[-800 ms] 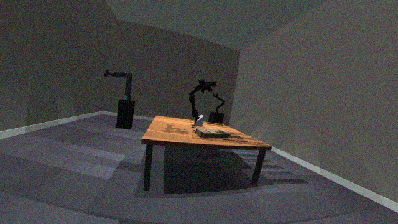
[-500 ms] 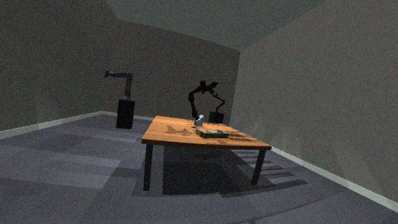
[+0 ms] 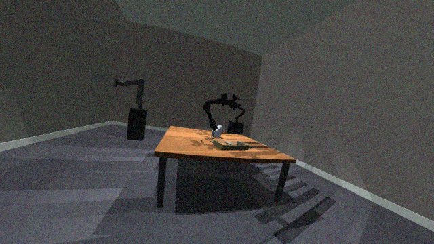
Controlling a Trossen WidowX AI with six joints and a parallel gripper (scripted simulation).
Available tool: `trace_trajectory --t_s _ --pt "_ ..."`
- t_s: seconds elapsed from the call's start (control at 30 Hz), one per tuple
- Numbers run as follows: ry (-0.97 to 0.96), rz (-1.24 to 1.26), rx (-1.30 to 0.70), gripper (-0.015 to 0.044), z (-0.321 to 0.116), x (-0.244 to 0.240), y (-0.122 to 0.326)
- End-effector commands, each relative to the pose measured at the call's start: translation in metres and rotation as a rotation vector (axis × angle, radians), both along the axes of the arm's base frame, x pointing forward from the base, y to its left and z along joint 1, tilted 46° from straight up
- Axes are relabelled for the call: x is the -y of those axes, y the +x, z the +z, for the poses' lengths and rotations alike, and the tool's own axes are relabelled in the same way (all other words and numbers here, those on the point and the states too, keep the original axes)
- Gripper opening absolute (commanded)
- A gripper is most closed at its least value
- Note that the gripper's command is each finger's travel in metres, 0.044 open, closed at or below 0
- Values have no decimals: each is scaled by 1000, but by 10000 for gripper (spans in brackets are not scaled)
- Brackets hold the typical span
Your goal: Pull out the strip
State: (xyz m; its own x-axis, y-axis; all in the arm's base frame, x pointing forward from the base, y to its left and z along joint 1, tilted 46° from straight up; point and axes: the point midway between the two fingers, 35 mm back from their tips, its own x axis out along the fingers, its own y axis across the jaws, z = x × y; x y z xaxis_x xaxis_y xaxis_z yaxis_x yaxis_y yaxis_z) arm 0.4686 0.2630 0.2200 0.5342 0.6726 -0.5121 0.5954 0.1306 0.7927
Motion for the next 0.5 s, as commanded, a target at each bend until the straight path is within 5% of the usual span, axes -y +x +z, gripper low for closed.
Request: trace_trajectory --t_s 0.0,0.47 --pt "-561 28 321 400 -57 49 -19" --pt "-1408 218 502 400 -112 135 -73"
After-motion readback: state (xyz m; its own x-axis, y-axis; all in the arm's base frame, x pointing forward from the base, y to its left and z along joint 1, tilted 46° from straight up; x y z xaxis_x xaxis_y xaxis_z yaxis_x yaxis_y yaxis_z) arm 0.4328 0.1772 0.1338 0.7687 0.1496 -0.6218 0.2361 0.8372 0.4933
